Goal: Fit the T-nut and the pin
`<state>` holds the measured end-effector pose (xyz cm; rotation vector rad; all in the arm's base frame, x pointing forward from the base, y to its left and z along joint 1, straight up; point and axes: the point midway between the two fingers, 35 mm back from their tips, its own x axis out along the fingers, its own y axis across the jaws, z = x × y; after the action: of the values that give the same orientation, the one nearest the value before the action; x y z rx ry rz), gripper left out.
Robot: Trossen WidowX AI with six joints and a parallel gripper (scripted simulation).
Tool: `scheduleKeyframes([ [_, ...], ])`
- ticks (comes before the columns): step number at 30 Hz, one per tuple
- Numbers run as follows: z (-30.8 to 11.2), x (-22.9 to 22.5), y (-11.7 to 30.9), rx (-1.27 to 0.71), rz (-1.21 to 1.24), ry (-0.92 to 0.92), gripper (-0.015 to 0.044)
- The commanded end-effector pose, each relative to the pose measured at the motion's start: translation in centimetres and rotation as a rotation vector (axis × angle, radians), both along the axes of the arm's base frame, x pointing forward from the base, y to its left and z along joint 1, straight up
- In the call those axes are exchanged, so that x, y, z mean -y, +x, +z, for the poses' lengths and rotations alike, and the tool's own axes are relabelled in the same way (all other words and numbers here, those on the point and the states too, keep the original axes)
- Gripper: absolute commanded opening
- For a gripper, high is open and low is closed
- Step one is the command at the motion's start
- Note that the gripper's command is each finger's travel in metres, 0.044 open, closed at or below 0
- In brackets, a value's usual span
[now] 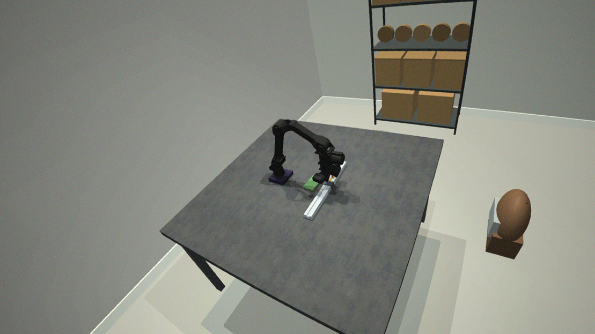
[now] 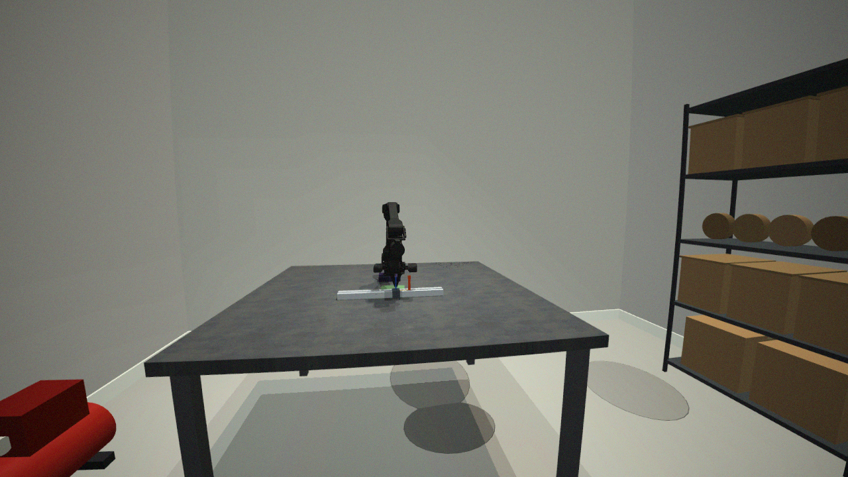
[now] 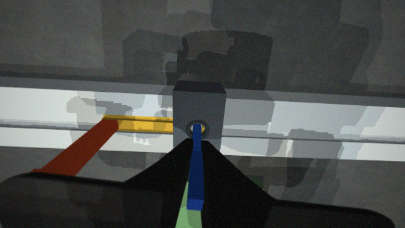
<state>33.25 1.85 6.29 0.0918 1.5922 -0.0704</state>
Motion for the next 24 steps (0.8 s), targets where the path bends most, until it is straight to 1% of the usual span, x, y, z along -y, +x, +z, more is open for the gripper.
scheduleKeyframes([
  [1,0.01,0.01,-0.01,0.000,0.000,0.000,-0.0150],
  [24,0.02,0.00,0.32,-0.059,0.000,0.000,-0.0150],
])
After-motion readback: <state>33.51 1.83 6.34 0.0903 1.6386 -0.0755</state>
